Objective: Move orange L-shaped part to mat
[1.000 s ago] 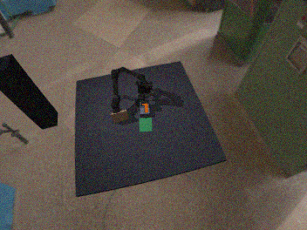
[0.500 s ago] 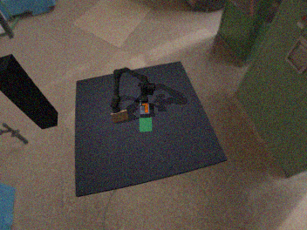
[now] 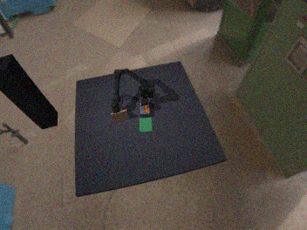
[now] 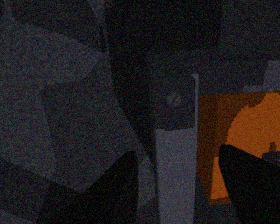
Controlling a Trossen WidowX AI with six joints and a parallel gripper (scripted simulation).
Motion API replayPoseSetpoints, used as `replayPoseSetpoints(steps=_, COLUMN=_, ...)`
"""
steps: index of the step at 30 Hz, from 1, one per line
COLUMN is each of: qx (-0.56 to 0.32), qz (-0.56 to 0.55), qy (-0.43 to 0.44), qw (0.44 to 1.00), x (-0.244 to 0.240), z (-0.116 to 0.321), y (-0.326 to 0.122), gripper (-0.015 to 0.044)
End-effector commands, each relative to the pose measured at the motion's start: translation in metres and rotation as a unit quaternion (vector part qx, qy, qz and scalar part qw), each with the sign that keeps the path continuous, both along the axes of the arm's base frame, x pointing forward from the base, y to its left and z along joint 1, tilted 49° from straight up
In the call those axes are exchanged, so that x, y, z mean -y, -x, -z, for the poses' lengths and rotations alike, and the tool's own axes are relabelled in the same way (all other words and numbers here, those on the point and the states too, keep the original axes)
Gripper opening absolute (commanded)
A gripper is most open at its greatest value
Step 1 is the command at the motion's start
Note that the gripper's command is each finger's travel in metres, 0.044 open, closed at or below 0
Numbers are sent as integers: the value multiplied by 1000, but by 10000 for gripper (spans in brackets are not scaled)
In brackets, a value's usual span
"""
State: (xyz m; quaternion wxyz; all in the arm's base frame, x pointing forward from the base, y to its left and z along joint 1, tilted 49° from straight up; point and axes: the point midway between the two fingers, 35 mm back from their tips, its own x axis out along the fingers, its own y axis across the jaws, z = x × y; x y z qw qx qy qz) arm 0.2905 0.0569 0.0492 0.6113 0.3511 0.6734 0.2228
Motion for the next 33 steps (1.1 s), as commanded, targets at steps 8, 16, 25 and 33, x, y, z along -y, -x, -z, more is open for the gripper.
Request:
replayPoseSetpoints(steps=8, qx=-1, qz=2, qy=-3, qw=1000, x=-14, z=12, y=1, gripper=180)
replayPoseSetpoints(steps=16, qx=-1, qz=2, qy=-4, qw=1000, x=-23, z=20, y=1, gripper=180)
replayPoseSetpoints(steps=25, qx=2, qz=0, qy=-4, qw=1000, x=-23, z=18, y=0, gripper=180)
replayPoseSetpoints(steps=33, qx=0, qz=1, qy=-4, qw=1000, x=-22, z=10, y=-1, gripper=180)
